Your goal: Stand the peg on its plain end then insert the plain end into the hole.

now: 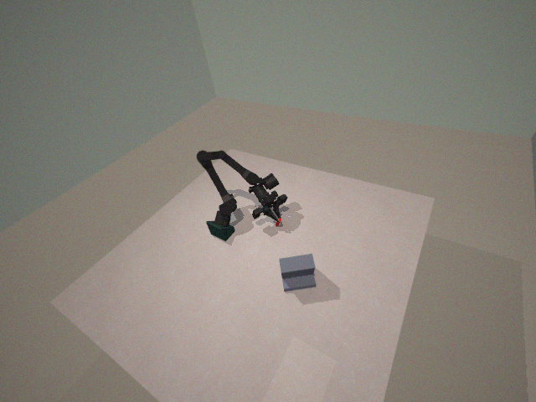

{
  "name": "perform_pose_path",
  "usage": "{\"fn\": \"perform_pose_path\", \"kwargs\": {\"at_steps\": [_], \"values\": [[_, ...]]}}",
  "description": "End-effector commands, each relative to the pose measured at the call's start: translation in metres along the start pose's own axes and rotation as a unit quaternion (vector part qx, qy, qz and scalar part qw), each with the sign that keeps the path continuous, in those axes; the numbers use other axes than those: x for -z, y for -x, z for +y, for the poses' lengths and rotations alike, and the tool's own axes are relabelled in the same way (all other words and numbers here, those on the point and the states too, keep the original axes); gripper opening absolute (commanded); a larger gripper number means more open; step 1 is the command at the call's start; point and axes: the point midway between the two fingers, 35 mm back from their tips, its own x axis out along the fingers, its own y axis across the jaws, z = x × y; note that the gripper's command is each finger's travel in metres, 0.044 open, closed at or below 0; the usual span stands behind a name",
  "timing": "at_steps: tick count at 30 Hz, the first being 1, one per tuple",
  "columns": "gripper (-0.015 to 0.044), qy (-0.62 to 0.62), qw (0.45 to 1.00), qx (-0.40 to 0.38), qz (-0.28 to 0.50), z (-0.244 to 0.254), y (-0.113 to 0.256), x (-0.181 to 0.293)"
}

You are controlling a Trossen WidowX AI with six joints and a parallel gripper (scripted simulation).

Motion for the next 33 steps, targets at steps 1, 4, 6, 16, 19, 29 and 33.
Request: {"fn": "perform_pose_path", "kwargs": {"at_steps": [1, 4, 6, 16, 19, 29, 33], "values": [[0.0049, -0.003, 1.000, -0.001, -0.016, 0.000, 0.002, 0.001], [0.0049, -0.003, 1.000, -0.001, -0.029, 0.000, 0.004, 0.002], [0.0049, -0.003, 0.999, -0.001, -0.038, 0.000, 0.005, 0.003], [0.0049, -0.004, 0.997, 0.000, -0.080, 0.000, 0.010, 0.007], [0.0049, -0.004, 0.996, 0.000, -0.093, -0.001, 0.012, 0.008], [0.0049, -0.005, 0.991, 0.001, -0.136, -0.001, 0.017, 0.013], [0.0049, -0.005, 0.988, 0.001, -0.153, -0.001, 0.019, 0.015]]}}
